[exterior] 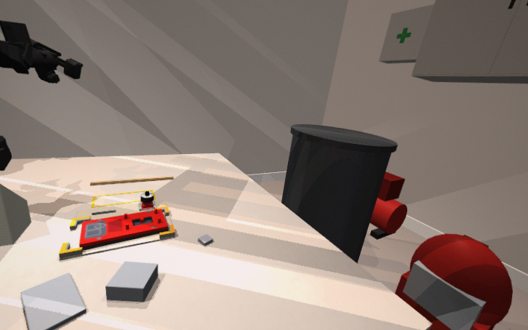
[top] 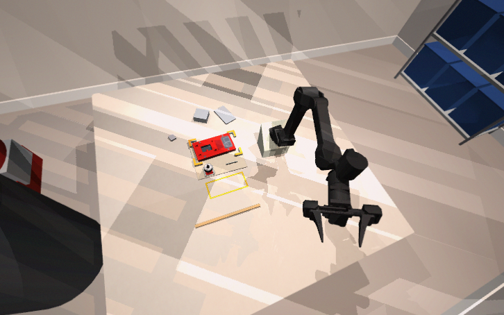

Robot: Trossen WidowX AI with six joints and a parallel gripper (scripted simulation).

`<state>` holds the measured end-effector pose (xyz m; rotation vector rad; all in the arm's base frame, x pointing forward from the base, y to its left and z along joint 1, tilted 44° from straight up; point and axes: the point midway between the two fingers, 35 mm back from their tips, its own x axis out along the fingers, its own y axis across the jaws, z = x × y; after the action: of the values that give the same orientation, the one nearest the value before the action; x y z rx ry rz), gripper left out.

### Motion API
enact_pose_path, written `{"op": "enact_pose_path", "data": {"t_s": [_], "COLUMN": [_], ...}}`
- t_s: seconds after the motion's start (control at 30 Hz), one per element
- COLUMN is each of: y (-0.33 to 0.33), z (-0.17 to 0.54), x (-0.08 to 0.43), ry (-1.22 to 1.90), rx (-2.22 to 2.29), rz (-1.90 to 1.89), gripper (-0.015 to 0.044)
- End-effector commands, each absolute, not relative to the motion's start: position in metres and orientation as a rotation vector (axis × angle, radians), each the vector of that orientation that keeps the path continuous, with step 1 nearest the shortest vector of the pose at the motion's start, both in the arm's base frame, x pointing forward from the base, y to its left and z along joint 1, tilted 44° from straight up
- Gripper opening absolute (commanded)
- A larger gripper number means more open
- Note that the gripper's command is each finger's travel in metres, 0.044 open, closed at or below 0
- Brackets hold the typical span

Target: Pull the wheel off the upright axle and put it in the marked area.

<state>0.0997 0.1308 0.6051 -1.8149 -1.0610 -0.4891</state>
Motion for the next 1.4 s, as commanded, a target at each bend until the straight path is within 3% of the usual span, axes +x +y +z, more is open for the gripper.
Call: {"op": "enact_pose_path", "data": {"t_s": [0.0, 0.1, 0.4, 0.67, 1.07, 1.37], "y": [0.133, 0.159, 0.228, 0.240, 0.176, 0.085], "z": [0.604, 0.592, 0.520, 0.427, 0.265, 0.154], "x": [0.101, 0.115, 0.200, 0.289, 0.378, 0.392], "ry": [-1.062, -1.075, -0.961, -0.629, 0.115, 0.761], "rx": [-1.817, -1.848, -1.905, -1.805, -1.328, -0.617], "rz": [-0.483, -0.395, 0.050, 0.476, 0.880, 0.900], "gripper": [0.0374, 0.0300, 0.0300, 0.0300, 0.0300, 0.0300]}}
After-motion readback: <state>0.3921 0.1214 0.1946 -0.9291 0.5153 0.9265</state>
